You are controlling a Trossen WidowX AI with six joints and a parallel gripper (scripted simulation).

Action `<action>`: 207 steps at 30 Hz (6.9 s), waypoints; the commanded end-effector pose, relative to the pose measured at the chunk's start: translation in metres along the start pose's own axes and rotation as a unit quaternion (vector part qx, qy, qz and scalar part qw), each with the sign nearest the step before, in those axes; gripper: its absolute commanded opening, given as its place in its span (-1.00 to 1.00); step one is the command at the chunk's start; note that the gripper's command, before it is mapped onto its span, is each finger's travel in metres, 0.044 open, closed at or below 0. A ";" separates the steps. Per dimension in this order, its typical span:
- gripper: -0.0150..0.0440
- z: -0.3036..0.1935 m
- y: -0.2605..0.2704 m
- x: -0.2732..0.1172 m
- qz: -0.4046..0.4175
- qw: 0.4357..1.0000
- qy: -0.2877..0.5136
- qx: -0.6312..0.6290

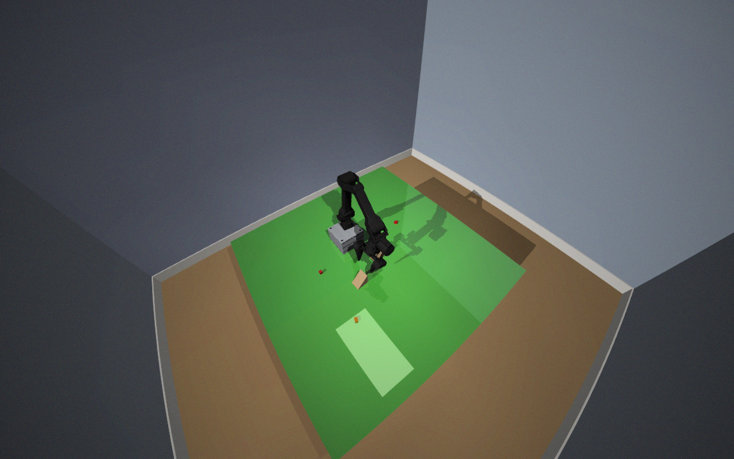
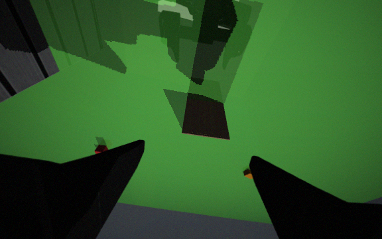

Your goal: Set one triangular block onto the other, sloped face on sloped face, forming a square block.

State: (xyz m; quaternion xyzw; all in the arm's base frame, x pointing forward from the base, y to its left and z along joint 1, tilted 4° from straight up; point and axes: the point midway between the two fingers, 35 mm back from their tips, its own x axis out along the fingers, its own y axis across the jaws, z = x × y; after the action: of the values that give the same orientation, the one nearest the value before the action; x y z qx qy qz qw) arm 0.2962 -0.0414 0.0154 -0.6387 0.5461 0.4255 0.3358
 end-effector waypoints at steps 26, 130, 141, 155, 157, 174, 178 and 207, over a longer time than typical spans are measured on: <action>1.00 0.002 -0.008 0.047 0.003 1.000 -0.002 0.000; -0.49 -0.076 -0.006 0.100 0.006 0.857 -0.516 0.003; -0.31 -0.085 -0.005 0.108 0.013 0.821 -0.571 0.007; 0.93 -0.085 -0.005 0.108 0.013 0.821 -0.571 0.007; 1.00 -0.085 -0.005 0.108 0.013 0.821 -0.571 0.007; 1.00 -0.124 -0.002 0.013 -0.026 0.847 -0.528 0.050; 1.00 -0.126 -0.005 0.015 -0.031 0.854 -0.517 0.041; 1.00 -0.038 -0.007 0.045 0.005 0.985 0.172 0.003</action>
State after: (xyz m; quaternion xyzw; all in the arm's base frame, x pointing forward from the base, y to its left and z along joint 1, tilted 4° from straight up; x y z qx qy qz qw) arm 0.3109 -0.0921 -0.0119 -0.6956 0.5999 0.3178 0.2352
